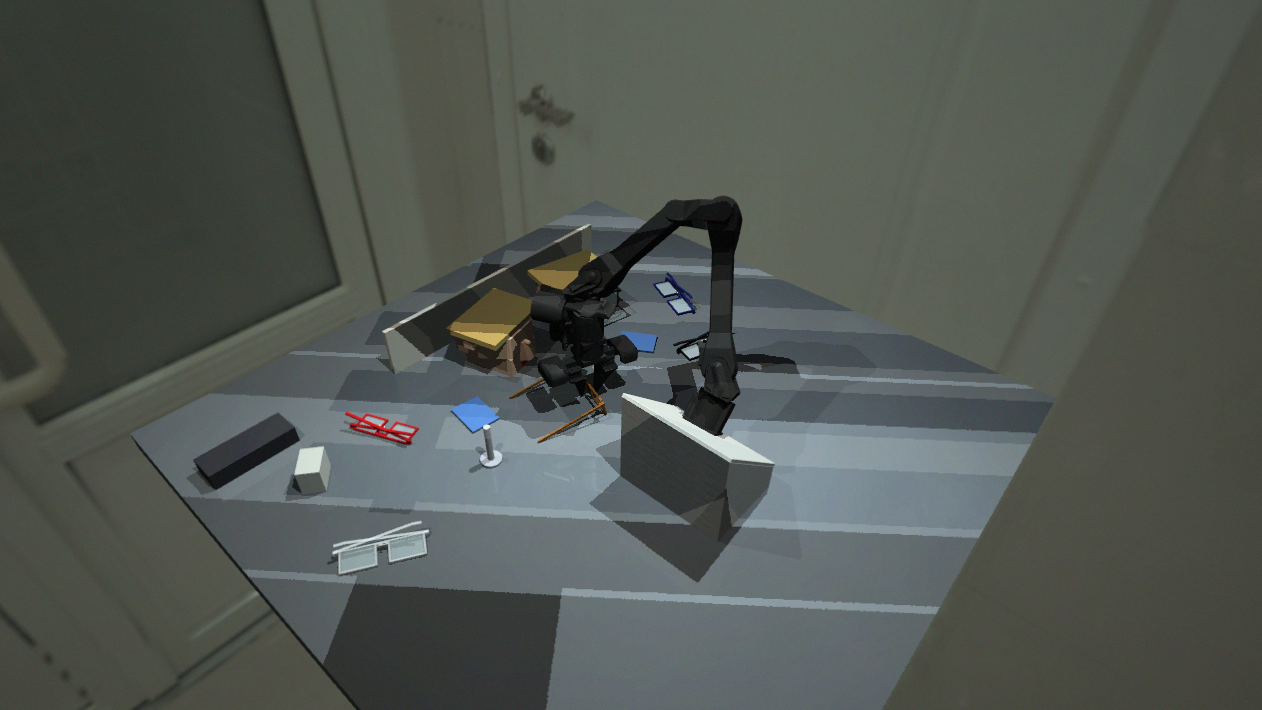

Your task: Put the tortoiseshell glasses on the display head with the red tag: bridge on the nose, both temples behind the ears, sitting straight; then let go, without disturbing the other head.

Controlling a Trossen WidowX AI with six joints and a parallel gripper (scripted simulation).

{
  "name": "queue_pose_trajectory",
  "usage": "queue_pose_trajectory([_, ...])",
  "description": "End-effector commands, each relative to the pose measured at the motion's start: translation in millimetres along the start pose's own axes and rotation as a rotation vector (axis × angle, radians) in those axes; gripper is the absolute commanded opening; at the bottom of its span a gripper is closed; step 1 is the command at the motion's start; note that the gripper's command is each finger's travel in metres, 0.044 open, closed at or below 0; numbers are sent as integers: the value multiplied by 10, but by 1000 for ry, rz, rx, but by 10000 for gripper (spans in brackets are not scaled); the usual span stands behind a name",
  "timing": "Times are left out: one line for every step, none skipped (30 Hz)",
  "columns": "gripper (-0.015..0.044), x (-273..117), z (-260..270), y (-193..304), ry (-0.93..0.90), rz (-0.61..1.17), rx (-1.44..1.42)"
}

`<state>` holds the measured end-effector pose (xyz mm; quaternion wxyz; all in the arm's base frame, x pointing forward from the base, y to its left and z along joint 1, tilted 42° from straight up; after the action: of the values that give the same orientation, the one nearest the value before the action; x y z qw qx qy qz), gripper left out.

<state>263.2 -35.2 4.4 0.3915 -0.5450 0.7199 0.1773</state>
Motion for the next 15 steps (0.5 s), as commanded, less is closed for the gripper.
queue_pose_trajectory([140, 97, -11, 37, 12, 6, -12])
queue_pose_trajectory([140, 110, -12, 38, 12, 6, -12])
queue_pose_trajectory([140, 118, -13, 39, 12, 6, -12])
queue_pose_trajectory([140, 120, -13, 40, 12, 6, -12])
queue_pose_trajectory([140, 120, -13, 40, 12, 6, -12])
queue_pose_trajectory([140, 120, -13, 40, 12, 6, -12])
queue_pose_trajectory([140, 120, -13, 40, 12, 6, -12])
queue_pose_trajectory([140, 120, -13, 40, 12, 6, -12])
queue_pose_trajectory([140, 120, -13, 40, 12, 6, -12])
queue_pose_trajectory([133, 93, -6, 16, 4, 3, -2])
queue_pose_trajectory([127, 93, -6, 16, 4, 3, -2])
queue_pose_trajectory([120, 93, -6, 16, 4, 3, -2])
queue_pose_trajectory([113, 93, -6, 16, 4, 3, -2])
queue_pose_trajectory([107, 93, -6, 16, 4, 3, -2])
queue_pose_trajectory([100, 93, -6, 16, 4, 3, -2])
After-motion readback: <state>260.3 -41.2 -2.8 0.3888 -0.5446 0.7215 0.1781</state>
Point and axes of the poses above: the point midway between the two fingers, 35 mm back from their tips, its own x axis out along the fingers, its own z axis across the jaws, y = z × x, the point moved 5 cm from there along -x, back along the fingers, and after that the axes turned 7 degrees about -x, right-handed, at the moved point
